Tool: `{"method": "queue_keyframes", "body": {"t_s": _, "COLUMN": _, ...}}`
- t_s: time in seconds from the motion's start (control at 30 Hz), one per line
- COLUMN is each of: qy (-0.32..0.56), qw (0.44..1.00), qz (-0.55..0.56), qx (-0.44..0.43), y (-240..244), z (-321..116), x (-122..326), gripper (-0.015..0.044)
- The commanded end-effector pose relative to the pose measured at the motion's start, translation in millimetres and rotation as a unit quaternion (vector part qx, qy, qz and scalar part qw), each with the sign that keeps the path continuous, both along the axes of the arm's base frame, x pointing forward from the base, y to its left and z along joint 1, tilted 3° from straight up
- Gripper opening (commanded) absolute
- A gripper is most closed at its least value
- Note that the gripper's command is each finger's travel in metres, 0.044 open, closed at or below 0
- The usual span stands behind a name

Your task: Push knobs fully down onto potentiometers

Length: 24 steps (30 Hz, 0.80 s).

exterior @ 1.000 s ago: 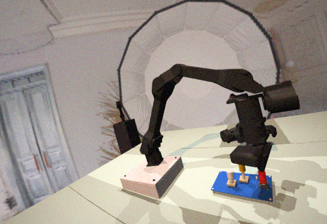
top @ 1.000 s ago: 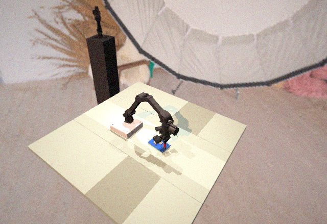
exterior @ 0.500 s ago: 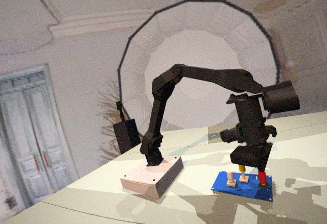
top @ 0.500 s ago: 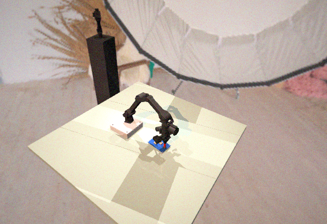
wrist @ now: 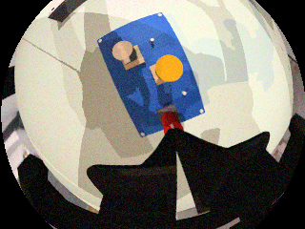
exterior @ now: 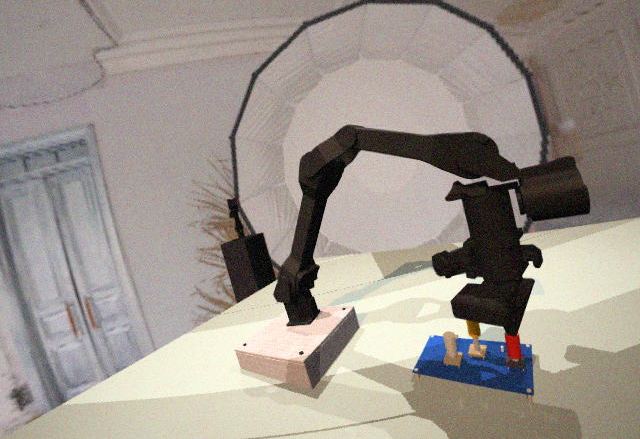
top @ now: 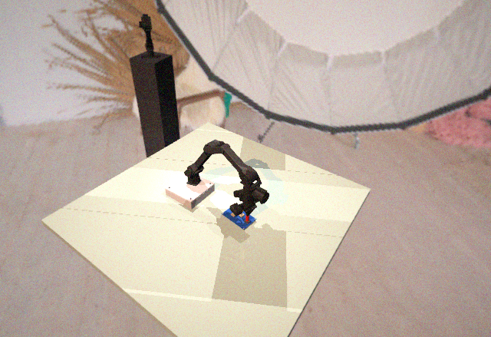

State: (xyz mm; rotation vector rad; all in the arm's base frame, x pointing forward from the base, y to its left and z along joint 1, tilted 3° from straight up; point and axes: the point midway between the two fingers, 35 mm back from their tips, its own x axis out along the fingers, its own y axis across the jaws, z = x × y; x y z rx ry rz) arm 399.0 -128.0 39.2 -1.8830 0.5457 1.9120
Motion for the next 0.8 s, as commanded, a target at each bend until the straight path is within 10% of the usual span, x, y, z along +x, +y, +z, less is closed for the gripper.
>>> {"method": "queue_keyframes", "body": {"t_s": 0.0, "qy": 0.003, "qw": 1.000, "qz": 0.001, "qx": 0.004, "y": 1, "z": 3, "x": 0, "gripper": 0.0000}}
{"method": "queue_keyframes", "body": {"t_s": 0.33, "qy": 0.003, "qw": 1.000, "qz": 0.001, "qx": 0.004, "y": 1, "z": 16, "x": 0, "gripper": 0.0000}}
{"method": "queue_keyframes", "body": {"t_s": 0.77, "qy": 0.009, "qw": 1.000, "qz": 0.000, "qx": 0.003, "y": 11, "z": 27, "x": -34, "gripper": 0.0341}}
